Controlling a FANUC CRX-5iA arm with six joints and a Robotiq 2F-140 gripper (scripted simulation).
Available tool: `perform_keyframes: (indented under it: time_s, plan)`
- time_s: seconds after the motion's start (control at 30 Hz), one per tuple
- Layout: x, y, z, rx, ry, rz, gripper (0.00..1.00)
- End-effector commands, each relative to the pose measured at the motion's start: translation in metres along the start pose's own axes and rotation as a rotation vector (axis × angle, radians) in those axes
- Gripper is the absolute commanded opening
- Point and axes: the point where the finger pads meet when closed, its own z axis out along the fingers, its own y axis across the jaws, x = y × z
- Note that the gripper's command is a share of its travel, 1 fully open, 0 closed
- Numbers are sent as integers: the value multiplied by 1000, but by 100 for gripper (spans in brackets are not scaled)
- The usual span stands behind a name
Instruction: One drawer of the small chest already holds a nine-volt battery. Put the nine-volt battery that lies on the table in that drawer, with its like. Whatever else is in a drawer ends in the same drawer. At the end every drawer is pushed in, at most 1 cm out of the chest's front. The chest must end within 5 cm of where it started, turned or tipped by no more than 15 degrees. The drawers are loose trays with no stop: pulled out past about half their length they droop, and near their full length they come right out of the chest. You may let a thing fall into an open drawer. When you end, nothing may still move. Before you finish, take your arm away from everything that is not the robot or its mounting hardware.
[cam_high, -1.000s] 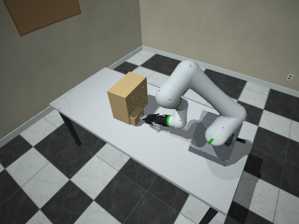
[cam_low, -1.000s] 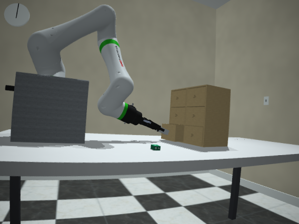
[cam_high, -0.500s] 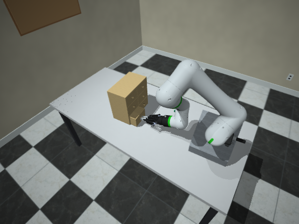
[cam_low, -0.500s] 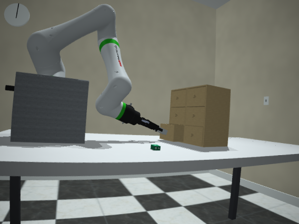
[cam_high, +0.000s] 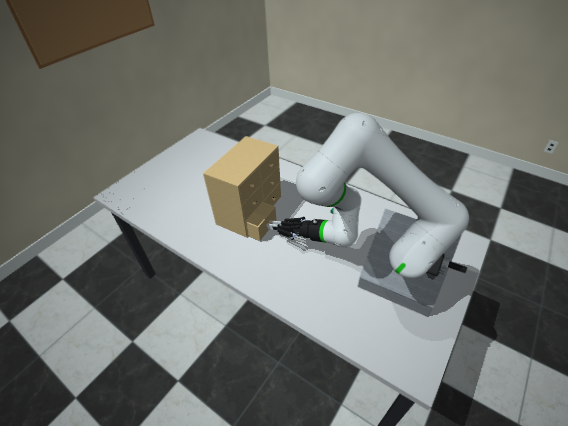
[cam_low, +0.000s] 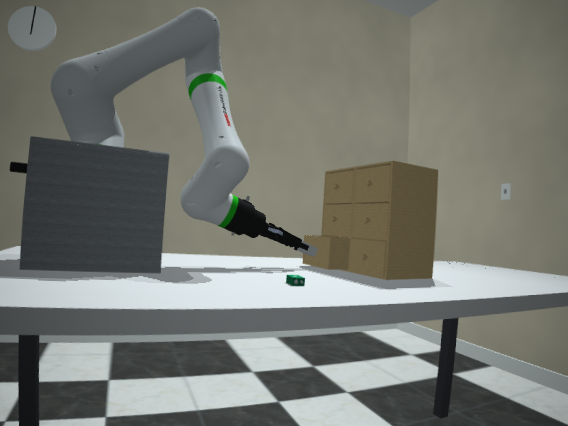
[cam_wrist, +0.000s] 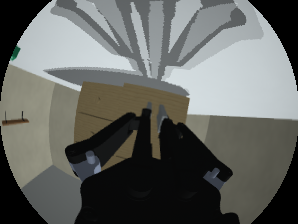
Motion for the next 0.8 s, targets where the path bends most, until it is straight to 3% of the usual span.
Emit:
perform_keyframes:
  time_s: [0.0, 0.23, 0.6, 0.77]
  plan:
    - [0, 0, 0, 0, 0, 0, 8]
    - [0, 0, 0, 0, 0, 0, 8]
    - [0, 0, 0, 0, 0, 0, 20]
    - [0, 0, 0, 0, 0, 0, 20]
